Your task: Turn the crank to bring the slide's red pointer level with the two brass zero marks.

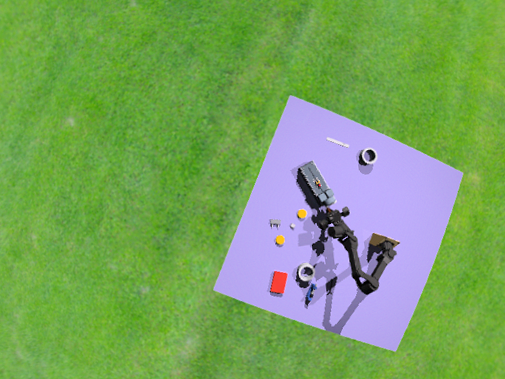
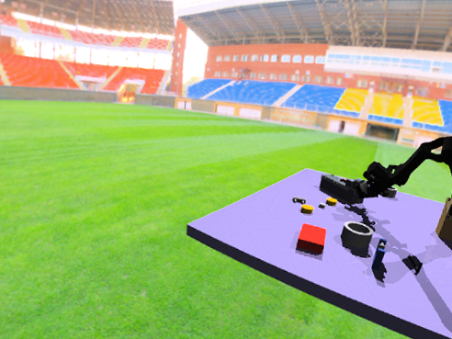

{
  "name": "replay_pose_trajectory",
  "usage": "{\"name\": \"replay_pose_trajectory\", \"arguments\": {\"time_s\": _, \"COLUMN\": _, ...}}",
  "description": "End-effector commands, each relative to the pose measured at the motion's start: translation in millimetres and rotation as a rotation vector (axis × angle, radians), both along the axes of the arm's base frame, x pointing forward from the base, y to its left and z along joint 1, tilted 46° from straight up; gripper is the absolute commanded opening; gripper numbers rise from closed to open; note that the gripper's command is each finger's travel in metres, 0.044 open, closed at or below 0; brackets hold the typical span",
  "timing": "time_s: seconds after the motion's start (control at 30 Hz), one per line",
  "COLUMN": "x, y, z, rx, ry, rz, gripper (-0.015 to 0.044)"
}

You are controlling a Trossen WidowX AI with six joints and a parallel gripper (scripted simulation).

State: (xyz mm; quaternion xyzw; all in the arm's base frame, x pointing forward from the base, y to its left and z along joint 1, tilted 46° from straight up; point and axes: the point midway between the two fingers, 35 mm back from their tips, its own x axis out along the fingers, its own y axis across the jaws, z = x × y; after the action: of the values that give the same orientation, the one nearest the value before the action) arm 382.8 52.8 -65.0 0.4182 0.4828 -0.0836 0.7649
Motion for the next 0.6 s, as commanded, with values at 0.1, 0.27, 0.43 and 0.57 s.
{"name": "replay_pose_trajectory", "arguments": {"time_s": 0.1, "x": 4, "y": -2, "z": 10, "rx": 0.003, "ry": -0.019, "rz": 0.002, "gripper": 0.0000}}
{"name": "replay_pose_trajectory", "arguments": {"time_s": 0.27, "x": 5, "y": -4, "z": 13, "rx": 0.003, "ry": -0.019, "rz": 0.002, "gripper": 0.0000}}
{"name": "replay_pose_trajectory", "arguments": {"time_s": 0.43, "x": 5, "y": -7, "z": 16, "rx": 0.003, "ry": -0.019, "rz": 0.002, "gripper": 0.0000}}
{"name": "replay_pose_trajectory", "arguments": {"time_s": 0.57, "x": 6, "y": -9, "z": 19, "rx": 0.002, "ry": -0.019, "rz": 0.002, "gripper": 0.0000}}
